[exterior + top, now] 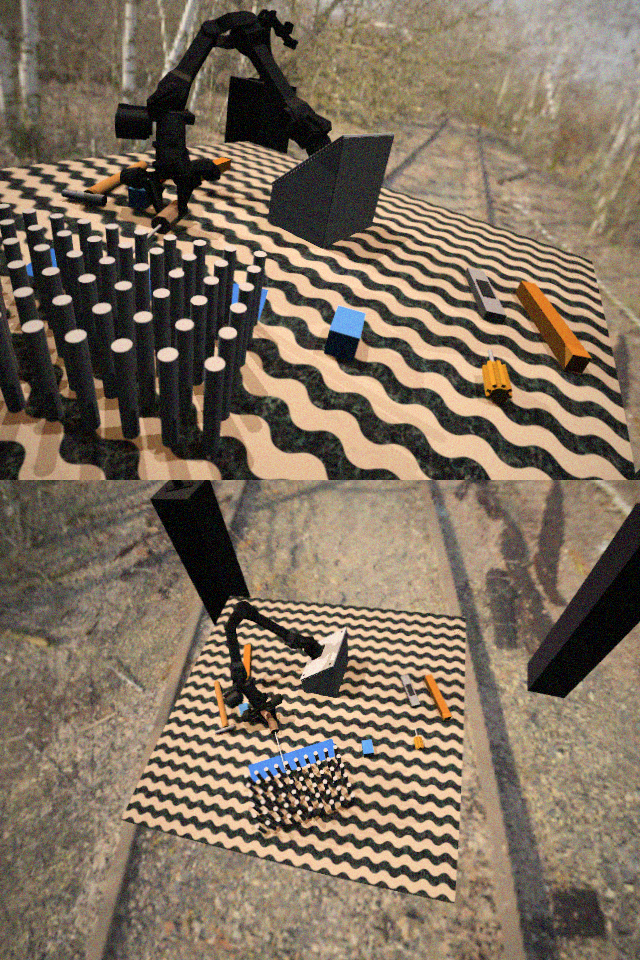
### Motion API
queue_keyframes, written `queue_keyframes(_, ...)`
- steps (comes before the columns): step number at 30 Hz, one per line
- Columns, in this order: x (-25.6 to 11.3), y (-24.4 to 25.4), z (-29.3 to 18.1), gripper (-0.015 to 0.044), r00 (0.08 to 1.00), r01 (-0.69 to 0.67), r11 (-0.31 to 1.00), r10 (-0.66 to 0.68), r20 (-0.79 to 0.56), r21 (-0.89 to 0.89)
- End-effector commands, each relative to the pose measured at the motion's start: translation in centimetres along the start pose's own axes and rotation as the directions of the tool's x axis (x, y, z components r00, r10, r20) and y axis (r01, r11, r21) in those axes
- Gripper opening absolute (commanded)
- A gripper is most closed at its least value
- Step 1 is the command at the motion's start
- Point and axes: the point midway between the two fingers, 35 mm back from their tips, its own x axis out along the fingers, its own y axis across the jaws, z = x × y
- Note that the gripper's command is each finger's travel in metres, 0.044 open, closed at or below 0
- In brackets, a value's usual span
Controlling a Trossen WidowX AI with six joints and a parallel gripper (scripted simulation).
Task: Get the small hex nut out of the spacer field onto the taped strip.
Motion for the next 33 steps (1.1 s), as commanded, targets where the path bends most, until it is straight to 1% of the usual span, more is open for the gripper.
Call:
queue_keyframes(1,-0.6,0.2,-0.6,0.0,1.0,-0.01,1.0,0.01,-0.009,0.003)
queue_keyframes(8,-1.1,0.1,-0.5,0.0,1.0,-0.01,1.0,0.01,-0.009,0.003)
queue_keyframes(19,-3.7,-0.7,2.5,0.0,1.0,-0.006,1.0,0.006,-0.006,-0.003)
queue_keyframes(24,-4.8,-0.9,1.3,0.0,1.0,-0.004,1.0,0.004,-0.006,-0.003)
queue_keyframes(33,-9.3,-1.9,-2.4,0.0,1.0,-0.005,1.0,0.005,-0.009,0.003)
